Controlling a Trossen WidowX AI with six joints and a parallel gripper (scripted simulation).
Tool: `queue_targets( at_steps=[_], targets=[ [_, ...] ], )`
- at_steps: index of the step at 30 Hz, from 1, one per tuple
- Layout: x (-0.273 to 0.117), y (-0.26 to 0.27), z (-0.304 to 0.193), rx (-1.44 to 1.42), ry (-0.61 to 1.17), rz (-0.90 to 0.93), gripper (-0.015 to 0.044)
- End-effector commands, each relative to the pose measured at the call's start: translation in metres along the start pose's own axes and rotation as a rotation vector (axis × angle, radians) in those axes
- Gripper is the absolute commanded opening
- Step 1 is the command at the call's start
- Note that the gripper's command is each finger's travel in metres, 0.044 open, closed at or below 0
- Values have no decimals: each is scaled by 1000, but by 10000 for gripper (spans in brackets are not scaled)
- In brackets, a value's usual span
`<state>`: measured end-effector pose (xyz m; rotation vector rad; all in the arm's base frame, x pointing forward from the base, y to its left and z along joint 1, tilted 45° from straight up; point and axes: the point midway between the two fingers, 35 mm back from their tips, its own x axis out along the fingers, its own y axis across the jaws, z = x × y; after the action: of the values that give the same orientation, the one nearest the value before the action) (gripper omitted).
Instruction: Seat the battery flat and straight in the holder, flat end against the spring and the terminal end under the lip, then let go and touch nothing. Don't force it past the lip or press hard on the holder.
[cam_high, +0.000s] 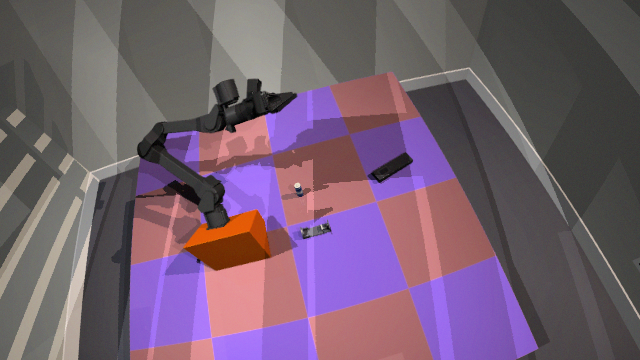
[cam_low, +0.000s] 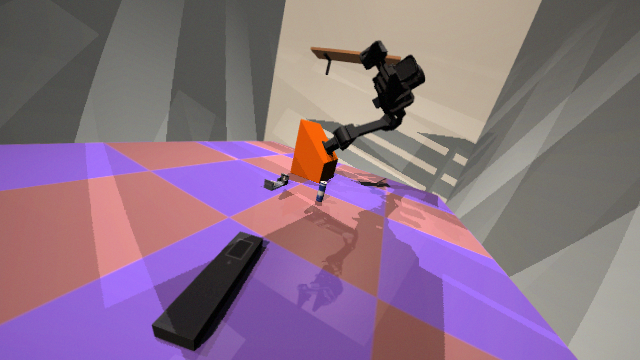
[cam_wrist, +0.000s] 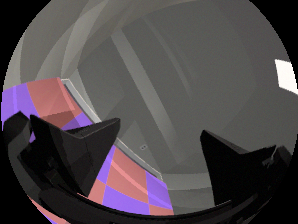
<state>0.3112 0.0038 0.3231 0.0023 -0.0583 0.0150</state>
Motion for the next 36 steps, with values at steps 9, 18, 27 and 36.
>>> queue_targets(
  at_steps=[9,18,27,36],
  targets=[
    [-7,67,-153,-264,723,568,164],
    [-93,121,-201,-59,1161,1248,0],
    [-93,121,-201,-59,1161,1249,0],
    [-97,158,-239,-62,1161,1247,0]
  ],
)
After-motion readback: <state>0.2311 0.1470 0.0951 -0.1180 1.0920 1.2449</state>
